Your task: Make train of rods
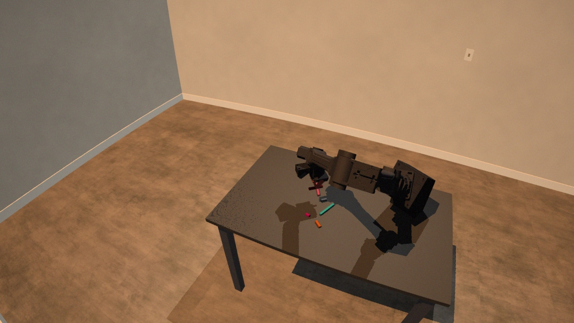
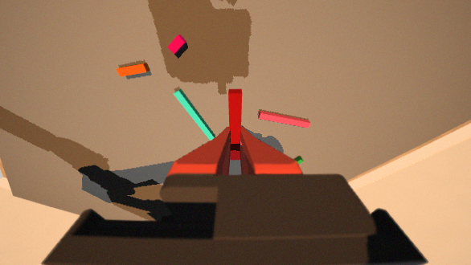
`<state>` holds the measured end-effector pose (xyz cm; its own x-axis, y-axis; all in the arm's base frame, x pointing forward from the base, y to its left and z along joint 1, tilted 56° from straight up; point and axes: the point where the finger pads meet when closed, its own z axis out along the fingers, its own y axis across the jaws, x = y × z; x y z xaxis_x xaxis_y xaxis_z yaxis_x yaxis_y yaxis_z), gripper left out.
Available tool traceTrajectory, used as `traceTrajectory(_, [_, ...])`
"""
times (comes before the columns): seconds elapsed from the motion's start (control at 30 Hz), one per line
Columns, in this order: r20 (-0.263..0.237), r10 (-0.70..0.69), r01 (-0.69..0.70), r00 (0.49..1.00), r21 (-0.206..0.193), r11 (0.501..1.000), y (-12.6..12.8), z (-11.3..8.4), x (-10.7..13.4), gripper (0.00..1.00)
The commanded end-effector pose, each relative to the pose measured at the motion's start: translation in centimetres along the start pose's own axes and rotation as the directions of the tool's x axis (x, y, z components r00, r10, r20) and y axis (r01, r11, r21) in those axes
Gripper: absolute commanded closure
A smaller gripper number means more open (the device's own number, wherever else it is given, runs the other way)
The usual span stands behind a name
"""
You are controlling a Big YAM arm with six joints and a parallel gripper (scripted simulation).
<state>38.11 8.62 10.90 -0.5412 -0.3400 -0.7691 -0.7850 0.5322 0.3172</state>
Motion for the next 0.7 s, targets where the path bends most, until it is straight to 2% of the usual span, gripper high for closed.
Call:
traceTrajectory(0.0, [0.011, -0.022, 0.022, 1.0, 0.006, 1.0, -0.7, 0.3, -1.4, 0.95])
traceTrajectory(0.27, [-0.002, 0.0, 0.0, 1.0, -0.004, 1.0, -0.1, 2.0, -0.1, 0.95])
traceTrajectory(0.67, [-0.002, 0.001, -0.001, 1.0, -0.004, 1.0, 0.0, 7.1, -0.1, 0.95])
